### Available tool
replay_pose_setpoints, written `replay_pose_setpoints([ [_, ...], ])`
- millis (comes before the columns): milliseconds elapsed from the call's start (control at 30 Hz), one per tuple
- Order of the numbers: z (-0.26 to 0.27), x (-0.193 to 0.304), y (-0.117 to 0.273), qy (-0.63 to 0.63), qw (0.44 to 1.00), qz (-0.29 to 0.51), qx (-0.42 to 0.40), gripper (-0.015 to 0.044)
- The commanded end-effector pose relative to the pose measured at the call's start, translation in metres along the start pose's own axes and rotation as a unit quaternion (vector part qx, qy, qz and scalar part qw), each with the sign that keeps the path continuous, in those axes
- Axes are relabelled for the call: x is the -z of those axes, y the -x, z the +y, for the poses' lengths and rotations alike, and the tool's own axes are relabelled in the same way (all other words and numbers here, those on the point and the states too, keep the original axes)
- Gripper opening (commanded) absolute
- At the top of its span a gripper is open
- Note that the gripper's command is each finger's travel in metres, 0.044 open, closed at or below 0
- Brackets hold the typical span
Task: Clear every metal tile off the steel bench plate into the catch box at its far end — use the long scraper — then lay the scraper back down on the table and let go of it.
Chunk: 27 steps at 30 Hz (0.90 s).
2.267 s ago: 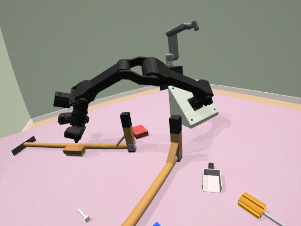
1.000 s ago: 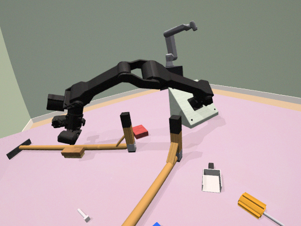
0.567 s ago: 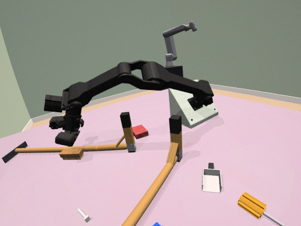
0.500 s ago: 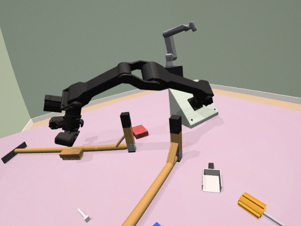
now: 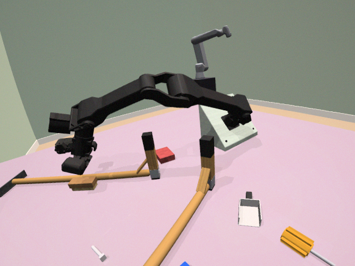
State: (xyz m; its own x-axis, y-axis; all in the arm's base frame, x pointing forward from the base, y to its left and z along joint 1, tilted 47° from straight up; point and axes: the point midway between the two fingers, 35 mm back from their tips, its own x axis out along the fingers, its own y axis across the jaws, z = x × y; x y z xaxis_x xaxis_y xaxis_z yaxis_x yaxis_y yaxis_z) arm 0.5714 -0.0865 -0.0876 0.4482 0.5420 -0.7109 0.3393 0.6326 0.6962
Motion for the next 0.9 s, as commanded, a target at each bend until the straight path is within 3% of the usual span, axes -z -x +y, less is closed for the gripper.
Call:
replay_pose_setpoints([
  [0,0.012,0.003,-0.007,0.005,1.0,0.007,-0.003,0.0],
  [867,0.022,0.001,-0.008,0.005,1.0,0.006,-0.003,0.0],
])
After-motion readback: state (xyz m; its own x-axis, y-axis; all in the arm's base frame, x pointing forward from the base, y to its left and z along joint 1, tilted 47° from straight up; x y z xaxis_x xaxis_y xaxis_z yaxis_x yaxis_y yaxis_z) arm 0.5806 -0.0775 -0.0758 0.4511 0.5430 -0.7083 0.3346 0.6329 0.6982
